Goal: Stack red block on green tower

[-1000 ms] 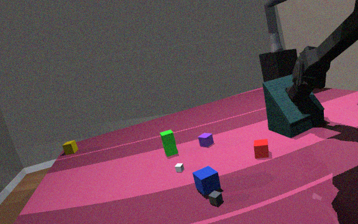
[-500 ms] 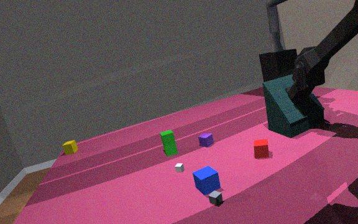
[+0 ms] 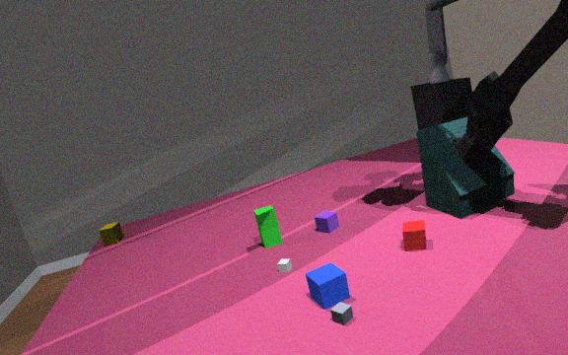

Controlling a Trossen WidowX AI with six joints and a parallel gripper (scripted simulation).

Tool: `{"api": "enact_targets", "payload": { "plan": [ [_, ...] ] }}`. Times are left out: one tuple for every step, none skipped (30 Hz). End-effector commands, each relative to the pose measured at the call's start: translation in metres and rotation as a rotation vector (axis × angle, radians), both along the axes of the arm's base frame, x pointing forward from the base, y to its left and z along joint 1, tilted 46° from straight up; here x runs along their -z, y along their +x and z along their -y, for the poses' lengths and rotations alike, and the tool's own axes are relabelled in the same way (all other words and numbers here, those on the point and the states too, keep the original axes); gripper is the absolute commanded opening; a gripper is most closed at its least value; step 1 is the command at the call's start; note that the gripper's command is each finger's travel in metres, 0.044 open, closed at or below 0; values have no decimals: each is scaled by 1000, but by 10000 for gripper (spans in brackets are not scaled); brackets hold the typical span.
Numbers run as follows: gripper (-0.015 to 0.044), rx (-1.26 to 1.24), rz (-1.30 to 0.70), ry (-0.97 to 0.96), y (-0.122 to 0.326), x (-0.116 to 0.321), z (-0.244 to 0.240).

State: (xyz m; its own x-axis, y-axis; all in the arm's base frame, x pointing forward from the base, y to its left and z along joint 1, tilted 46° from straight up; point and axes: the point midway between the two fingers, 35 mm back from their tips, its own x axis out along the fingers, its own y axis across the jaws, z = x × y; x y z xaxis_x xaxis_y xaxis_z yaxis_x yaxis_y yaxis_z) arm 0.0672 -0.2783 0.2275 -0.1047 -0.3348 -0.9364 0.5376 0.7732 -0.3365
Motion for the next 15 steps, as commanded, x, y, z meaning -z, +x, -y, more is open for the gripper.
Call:
{"api": "enact_targets", "payload": {
  "plan": [
    [440,-42,89,109,38,29,-20],
    [440,-51,110,139,47,36,-27],
    [440,-59,128,170,56,43,-33],
    [440,-66,146,203,64,50,-41],
    [440,-73,162,235,72,56,-48],
    [440,-79,177,269,79,63,-56],
    [440,-83,191,303,86,69,-65],
    [440,-87,203,338,93,75,-74],
    [440,-91,214,373,99,81,-83],
    [440,-93,224,409,105,86,-92],
    [440,-94,232,445,111,92,-102],
    [440,-95,238,481,116,97,-111],
    [440,-95,243,518,120,102,-121],
    [440,-93,247,555,124,106,-132],
    [440,-91,249,592,128,111,-142]
  ]
}}
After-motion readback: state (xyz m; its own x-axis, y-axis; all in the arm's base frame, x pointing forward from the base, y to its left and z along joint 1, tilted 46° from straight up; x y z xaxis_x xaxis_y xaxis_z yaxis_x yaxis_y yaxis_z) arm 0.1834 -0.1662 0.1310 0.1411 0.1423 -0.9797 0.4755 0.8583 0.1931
